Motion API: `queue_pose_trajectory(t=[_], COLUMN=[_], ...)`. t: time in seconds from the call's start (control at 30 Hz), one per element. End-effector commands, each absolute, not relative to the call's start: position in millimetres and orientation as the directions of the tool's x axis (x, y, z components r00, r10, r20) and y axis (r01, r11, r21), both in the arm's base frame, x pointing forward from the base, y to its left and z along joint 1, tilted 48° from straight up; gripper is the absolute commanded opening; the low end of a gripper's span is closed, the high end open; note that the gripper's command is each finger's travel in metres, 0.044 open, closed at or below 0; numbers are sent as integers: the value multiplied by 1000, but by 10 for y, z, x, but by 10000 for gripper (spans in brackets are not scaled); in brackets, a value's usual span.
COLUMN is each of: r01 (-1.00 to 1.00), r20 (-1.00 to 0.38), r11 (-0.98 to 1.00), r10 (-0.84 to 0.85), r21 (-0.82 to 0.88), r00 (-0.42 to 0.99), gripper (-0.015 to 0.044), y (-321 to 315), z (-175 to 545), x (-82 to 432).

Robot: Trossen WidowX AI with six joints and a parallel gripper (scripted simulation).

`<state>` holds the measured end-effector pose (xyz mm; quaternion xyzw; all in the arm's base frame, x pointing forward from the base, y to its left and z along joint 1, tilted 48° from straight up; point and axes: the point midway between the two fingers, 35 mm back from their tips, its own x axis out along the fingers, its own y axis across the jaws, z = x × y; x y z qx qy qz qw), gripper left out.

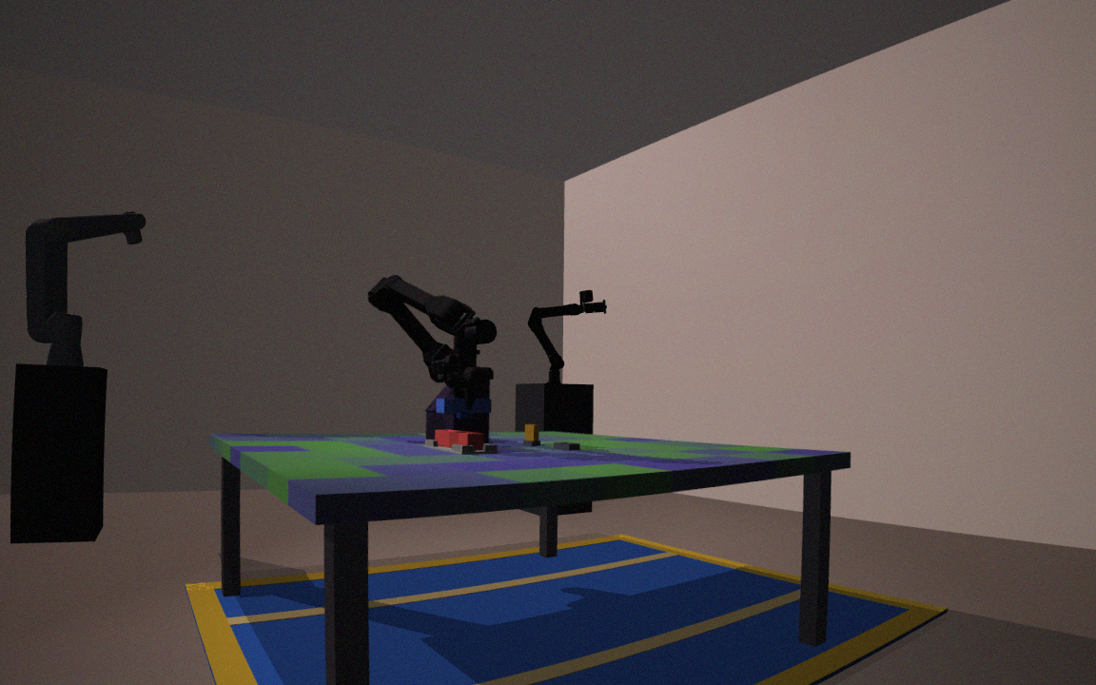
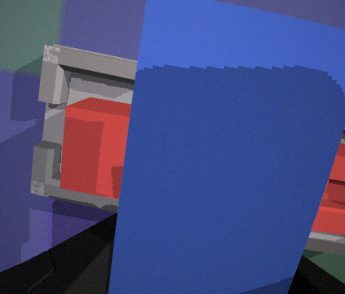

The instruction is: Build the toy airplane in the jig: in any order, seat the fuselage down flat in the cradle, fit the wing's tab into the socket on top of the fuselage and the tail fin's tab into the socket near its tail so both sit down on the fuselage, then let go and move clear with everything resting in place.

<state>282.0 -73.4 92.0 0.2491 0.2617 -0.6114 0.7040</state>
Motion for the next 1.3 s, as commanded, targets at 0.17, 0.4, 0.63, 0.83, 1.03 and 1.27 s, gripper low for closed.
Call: queue_pose_trajectory(t=[0.17, 0.4, 0.63, 0.83, 1.03, 1.27], r01=[991, 991, 991, 991, 991, 991], r20=[-670, -671, -671, -670, -669, -669], r11=[126, 126, 126, 126, 126, 126], r10=[-732, -732, -732, -733, -734, -734], r21=[40, 40, 40, 40, 40, 40], r00=[120, 120, 120, 121, 121, 121], gripper=[195, 195, 195, 195, 195, 195], y=[-746, -825, -907, -980, -1033, -1037], z=[947, 870, 795, 733, 690, 693], x=[2829, 2848, 2862, 2871, 2875, 2875])
